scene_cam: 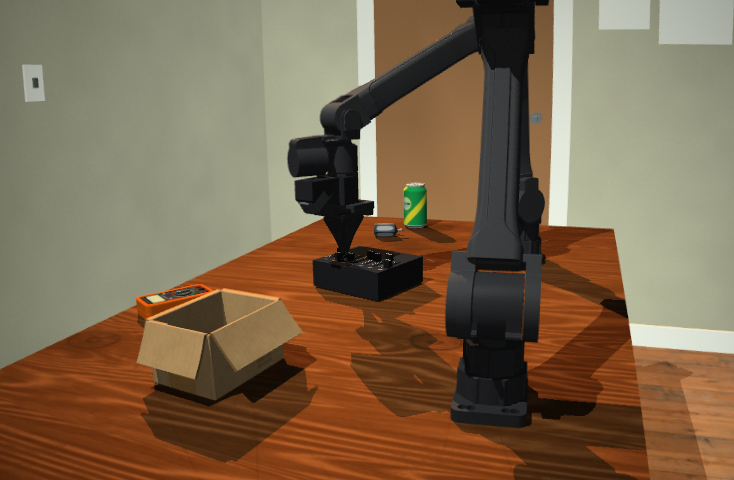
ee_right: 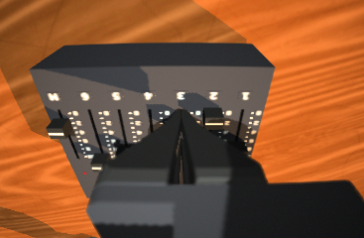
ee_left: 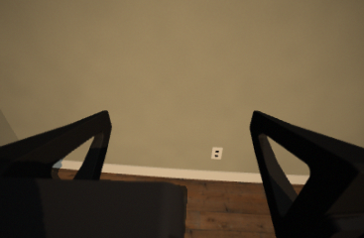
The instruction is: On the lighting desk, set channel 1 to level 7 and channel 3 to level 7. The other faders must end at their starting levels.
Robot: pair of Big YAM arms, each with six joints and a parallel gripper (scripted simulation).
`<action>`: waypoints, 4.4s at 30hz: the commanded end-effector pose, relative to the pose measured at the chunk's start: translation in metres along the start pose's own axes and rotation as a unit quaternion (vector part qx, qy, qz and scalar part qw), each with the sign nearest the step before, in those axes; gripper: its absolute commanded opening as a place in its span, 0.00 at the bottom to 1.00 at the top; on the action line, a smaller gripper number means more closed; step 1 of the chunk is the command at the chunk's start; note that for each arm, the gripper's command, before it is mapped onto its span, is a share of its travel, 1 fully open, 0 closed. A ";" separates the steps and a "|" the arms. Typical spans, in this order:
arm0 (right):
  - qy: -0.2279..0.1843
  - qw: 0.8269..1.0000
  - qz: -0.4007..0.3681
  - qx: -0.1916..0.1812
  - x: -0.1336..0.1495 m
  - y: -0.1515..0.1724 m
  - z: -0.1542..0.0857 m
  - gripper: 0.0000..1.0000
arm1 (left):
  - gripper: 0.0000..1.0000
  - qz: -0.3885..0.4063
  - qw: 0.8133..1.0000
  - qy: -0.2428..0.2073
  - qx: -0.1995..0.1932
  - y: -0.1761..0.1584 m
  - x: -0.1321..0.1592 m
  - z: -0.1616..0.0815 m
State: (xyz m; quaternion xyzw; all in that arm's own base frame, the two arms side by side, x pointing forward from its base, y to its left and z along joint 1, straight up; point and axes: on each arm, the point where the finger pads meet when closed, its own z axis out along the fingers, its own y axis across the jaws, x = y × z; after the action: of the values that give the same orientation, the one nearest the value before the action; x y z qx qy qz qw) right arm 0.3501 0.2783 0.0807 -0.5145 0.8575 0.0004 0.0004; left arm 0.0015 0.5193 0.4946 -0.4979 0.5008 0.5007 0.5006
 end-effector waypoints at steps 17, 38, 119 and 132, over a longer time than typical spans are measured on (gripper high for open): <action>0.002 1.000 0.001 0.000 0.000 -0.005 0.016 0.00 | 1.00 -0.007 1.000 -0.008 -0.005 0.004 -0.004 -0.001; 0.001 1.000 0.001 0.000 0.000 -0.006 0.019 0.00 | 1.00 -0.007 1.000 -0.008 -0.005 0.004 -0.004 -0.001; -0.012 1.000 0.001 0.006 0.020 -0.007 0.006 0.00 | 1.00 -0.007 1.000 -0.008 -0.005 0.004 -0.004 -0.001; -0.011 1.000 0.001 0.006 0.026 -0.006 0.006 0.00 | 1.00 -0.007 1.000 -0.008 -0.005 0.004 -0.004 -0.001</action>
State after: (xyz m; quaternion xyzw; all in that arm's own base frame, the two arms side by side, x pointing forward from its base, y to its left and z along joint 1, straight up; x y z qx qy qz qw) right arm 0.3407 0.2593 0.0657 -0.5155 0.8569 0.0005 0.0014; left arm 0.0015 0.5193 0.4946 -0.4979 0.5008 0.5007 0.5006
